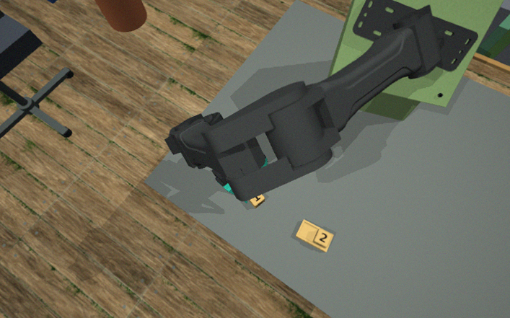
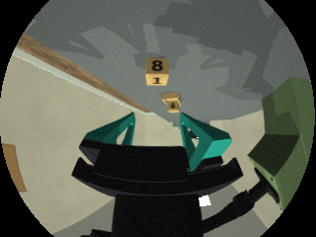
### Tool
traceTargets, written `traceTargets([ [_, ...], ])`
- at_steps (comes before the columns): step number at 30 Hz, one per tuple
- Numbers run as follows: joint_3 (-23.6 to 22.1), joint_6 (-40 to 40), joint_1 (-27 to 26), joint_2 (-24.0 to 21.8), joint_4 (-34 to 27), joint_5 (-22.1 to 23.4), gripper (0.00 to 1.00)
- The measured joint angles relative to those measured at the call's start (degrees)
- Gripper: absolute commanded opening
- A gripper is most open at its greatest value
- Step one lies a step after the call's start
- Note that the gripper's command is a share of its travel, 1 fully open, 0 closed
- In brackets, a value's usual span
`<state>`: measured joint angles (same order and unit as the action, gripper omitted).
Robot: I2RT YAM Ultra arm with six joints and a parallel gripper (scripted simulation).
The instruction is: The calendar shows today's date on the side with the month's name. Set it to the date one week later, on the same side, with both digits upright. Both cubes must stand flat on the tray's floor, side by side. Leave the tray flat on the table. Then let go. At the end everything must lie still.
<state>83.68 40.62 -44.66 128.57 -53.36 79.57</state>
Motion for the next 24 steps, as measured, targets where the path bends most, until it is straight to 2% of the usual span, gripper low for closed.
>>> traceTargets([
  [5, -0.9, 0.4, 0.0, -0.5, 0.3, -0.4, 0.66],
  [9, -3.8, 3.6, 0.0, -2.7, 3.8, -1.9, 0.66],
  [16, -12.2, 15.4, 0.9, -10.4, 16.3, -6.5, 0.66],
  [24, -18.2, 26.9, 1.4, -15.6, 29.3, -11.0, 0.66],
])
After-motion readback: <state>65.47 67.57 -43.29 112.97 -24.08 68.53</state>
